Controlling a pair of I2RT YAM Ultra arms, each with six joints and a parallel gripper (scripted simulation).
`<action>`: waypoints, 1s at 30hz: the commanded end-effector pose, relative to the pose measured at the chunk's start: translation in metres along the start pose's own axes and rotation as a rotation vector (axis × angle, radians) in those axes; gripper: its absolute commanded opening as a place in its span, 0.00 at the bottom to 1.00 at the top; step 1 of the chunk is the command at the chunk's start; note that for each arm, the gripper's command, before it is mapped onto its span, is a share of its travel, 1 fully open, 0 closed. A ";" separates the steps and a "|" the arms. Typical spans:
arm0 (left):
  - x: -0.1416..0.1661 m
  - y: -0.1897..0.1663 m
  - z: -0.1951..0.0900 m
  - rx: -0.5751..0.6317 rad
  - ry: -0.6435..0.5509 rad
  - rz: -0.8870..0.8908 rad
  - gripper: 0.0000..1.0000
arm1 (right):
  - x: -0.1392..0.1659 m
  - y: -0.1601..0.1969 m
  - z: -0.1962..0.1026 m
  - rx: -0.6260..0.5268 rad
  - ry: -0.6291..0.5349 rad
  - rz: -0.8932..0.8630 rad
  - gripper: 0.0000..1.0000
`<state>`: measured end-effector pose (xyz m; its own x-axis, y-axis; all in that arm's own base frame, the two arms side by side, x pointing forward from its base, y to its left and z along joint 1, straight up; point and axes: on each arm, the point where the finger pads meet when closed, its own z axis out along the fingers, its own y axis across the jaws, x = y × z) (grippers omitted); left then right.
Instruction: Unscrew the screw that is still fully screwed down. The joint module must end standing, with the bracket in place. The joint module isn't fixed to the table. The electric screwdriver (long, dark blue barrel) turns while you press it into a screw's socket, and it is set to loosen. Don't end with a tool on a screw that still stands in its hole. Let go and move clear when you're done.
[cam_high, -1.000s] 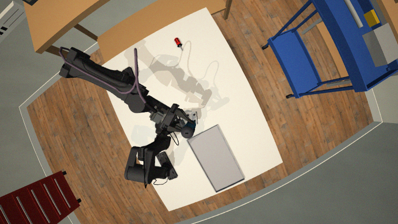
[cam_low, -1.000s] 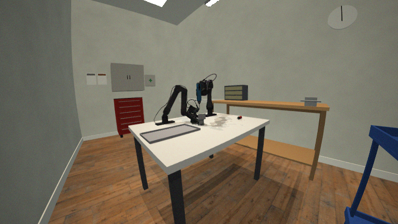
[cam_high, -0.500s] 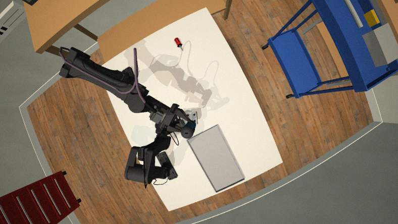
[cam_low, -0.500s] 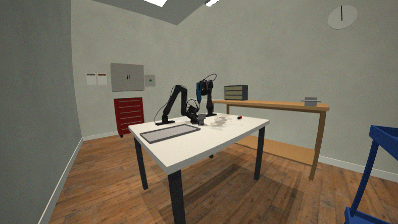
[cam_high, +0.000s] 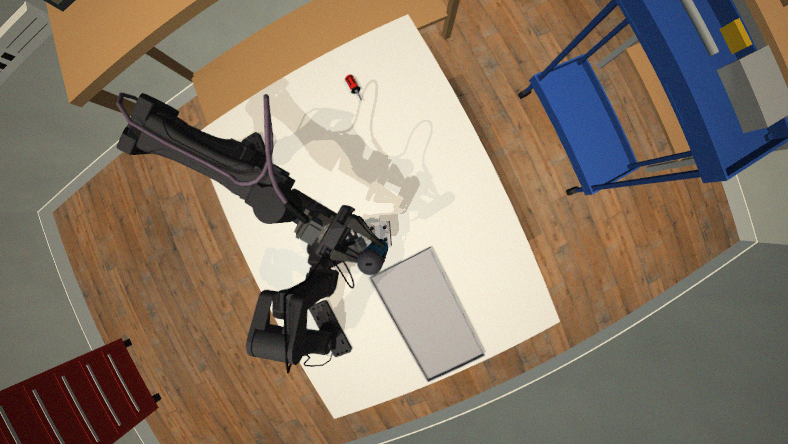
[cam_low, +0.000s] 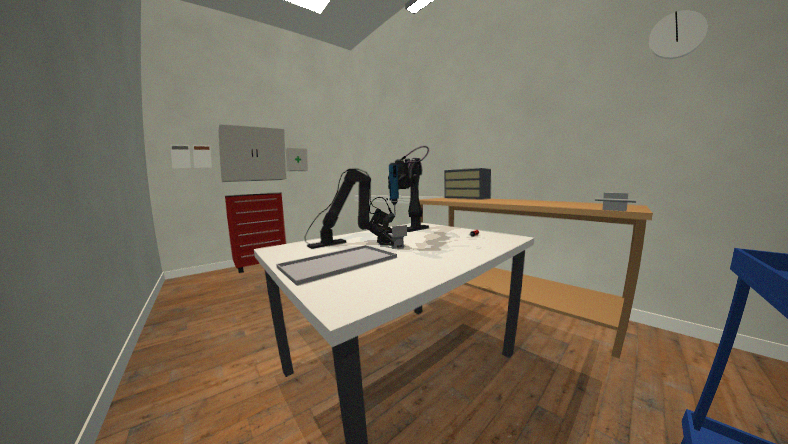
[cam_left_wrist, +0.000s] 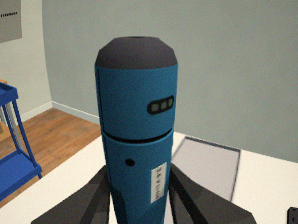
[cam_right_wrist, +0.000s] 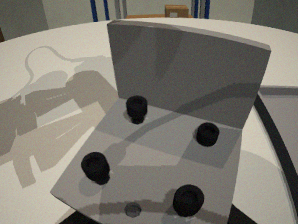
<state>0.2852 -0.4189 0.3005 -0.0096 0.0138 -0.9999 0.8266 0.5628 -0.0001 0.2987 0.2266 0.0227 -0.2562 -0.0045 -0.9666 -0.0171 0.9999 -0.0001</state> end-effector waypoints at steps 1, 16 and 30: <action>-0.076 0.001 -0.003 -0.001 -0.209 0.005 0.42 | -0.005 0.002 0.000 -0.003 -0.013 0.019 0.59; -0.080 0.001 -0.005 -0.001 -0.218 0.005 0.42 | -0.005 0.002 0.000 -0.003 -0.013 0.019 0.59; -0.060 0.000 0.000 0.000 -0.205 -0.002 0.42 | -0.005 0.002 0.000 -0.003 -0.013 0.019 0.59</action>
<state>0.2863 -0.4205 0.3030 0.0018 -0.0029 -1.0000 0.8266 0.5628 -0.0001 0.2987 0.2266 0.0227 -0.2562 -0.0045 -0.9666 -0.0171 0.9999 -0.0001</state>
